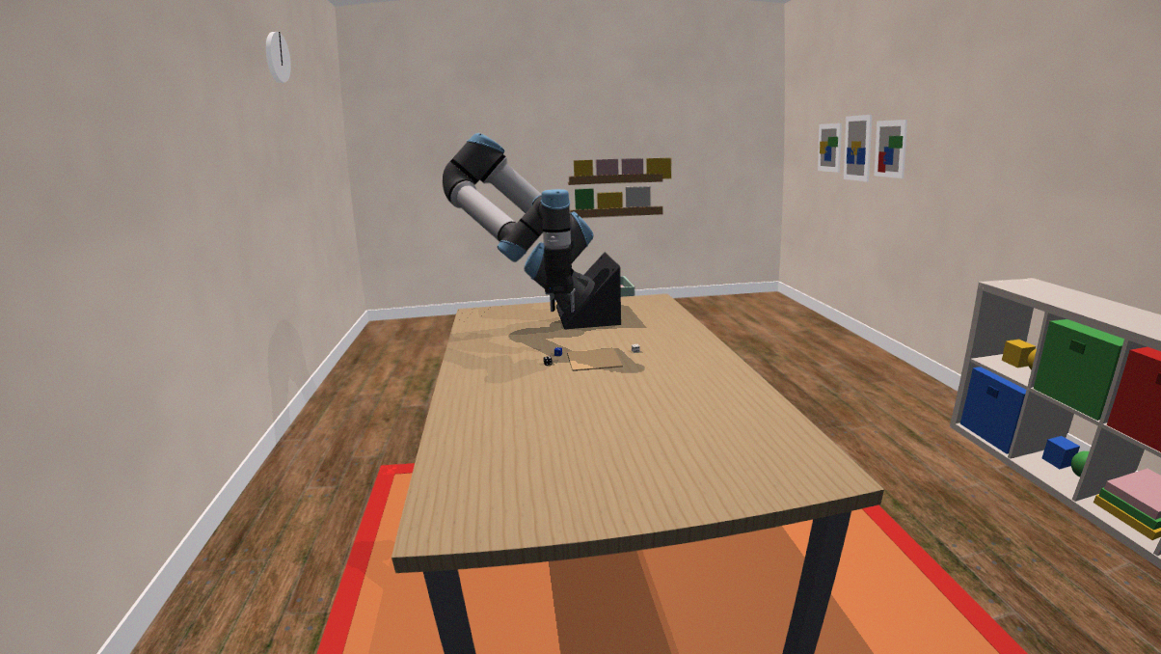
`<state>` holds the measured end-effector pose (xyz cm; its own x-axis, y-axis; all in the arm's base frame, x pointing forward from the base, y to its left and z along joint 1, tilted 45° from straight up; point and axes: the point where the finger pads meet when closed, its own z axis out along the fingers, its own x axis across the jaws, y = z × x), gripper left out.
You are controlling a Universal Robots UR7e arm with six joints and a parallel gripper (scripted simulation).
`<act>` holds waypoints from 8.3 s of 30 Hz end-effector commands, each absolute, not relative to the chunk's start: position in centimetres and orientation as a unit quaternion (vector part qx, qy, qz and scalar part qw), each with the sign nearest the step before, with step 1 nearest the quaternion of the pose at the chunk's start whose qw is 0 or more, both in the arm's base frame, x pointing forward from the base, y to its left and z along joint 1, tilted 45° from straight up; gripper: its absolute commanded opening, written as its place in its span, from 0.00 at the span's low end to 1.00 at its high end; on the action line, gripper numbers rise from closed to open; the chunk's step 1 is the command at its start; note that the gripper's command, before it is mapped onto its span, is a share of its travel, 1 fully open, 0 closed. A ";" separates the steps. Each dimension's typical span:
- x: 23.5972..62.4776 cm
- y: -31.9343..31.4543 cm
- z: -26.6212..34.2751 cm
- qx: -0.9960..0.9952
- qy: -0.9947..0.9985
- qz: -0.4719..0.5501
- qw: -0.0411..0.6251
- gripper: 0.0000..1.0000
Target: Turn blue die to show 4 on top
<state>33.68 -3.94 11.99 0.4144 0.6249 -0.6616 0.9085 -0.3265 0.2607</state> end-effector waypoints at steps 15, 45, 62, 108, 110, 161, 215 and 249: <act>32.9 -5.2 13.1 0.770 0.509 -0.234 0.306 1.00; 32.9 -9.1 9.5 0.771 0.509 -0.233 0.305 0.70; 32.9 -9.1 9.5 0.771 0.509 -0.233 0.305 0.70; 32.7 -11.7 6.9 0.771 0.509 -0.233 0.305 0.70; 32.7 -11.9 6.7 0.771 0.509 -0.233 0.305 0.70; 32.6 -12.9 5.7 0.771 0.509 -0.233 0.305 0.70; 32.5 -12.8 5.7 0.771 0.509 -0.233 0.305 0.70; 32.4 -14.4 4.1 0.771 0.509 -0.233 0.305 0.70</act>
